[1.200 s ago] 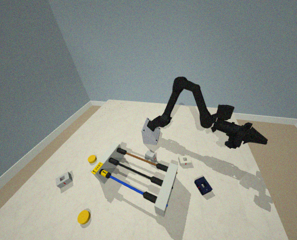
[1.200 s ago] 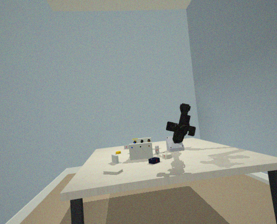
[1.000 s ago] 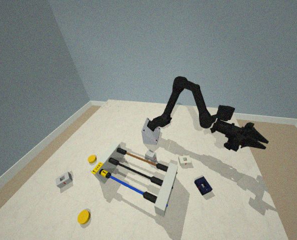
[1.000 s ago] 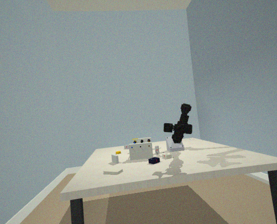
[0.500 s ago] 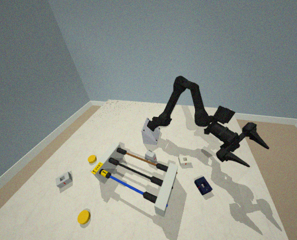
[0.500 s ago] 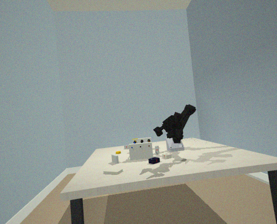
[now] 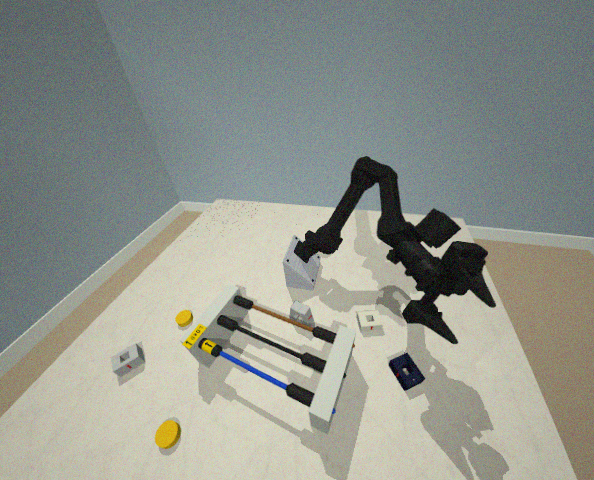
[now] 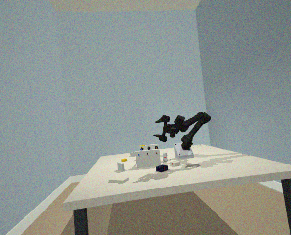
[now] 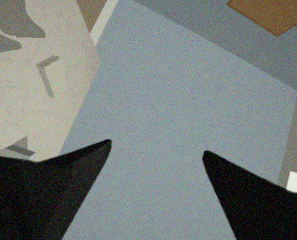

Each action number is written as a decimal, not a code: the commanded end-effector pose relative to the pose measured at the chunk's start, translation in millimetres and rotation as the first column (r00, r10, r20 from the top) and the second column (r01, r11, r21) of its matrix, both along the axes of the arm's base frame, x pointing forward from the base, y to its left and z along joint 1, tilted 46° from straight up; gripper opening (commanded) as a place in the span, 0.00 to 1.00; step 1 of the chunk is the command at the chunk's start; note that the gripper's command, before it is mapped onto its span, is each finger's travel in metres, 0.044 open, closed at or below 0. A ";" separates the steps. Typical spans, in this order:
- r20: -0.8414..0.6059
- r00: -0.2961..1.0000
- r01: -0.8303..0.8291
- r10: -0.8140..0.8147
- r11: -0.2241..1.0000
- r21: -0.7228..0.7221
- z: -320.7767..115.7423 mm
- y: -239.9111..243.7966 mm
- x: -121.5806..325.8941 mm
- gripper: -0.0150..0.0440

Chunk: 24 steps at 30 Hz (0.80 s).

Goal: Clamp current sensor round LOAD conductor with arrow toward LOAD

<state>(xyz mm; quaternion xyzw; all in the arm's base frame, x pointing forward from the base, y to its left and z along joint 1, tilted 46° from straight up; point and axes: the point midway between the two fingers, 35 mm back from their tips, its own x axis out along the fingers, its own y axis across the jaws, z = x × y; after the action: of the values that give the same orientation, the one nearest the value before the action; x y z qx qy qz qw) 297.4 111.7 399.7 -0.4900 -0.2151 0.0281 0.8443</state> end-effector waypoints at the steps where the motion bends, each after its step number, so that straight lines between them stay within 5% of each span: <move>1: -0.258 0.963 0.064 0.074 0.871 0.487 -46.6 -59.6 16.4 1.00; 10: -0.344 0.925 0.214 0.162 0.526 0.823 -76.3 -110.8 18.4 1.00; 24: -0.354 0.921 0.225 0.162 0.519 0.824 -78.2 -112.4 20.0 1.00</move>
<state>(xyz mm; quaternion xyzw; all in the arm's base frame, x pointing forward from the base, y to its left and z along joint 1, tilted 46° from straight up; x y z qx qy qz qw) 316.3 0.4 326.9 -0.0082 -0.0299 -0.0010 0.9995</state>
